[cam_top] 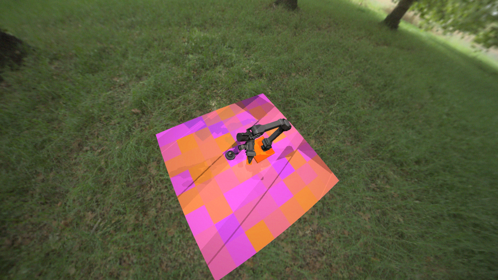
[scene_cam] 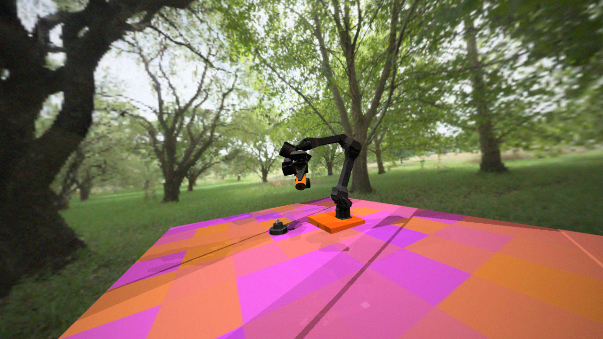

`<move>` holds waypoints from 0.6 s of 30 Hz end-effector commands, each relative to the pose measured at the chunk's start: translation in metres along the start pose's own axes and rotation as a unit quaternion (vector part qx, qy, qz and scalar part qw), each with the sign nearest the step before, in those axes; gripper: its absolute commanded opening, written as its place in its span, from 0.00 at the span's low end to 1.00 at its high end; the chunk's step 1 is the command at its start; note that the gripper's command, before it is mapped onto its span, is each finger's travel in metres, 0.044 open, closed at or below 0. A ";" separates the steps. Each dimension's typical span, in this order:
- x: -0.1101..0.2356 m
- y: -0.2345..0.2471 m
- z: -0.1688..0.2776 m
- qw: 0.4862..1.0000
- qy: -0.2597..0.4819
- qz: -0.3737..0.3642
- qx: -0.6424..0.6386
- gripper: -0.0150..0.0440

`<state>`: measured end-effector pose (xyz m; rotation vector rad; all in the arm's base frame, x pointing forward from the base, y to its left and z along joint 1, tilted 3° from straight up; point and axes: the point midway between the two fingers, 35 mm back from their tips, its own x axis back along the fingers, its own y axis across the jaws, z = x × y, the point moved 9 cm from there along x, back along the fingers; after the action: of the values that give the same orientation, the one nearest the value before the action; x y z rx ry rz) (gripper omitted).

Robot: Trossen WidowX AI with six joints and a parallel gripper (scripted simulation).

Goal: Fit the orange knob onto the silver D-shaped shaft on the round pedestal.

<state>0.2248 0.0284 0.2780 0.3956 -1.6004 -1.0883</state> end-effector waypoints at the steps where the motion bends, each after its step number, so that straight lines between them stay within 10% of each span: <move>1: -0.007 0.005 0.000 0.999 0.001 0.047 -0.001 0.25; 18: -0.049 0.024 0.000 0.965 0.001 0.261 -0.001 0.25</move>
<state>0.2440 0.0691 0.2704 0.0240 -1.5847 -0.7352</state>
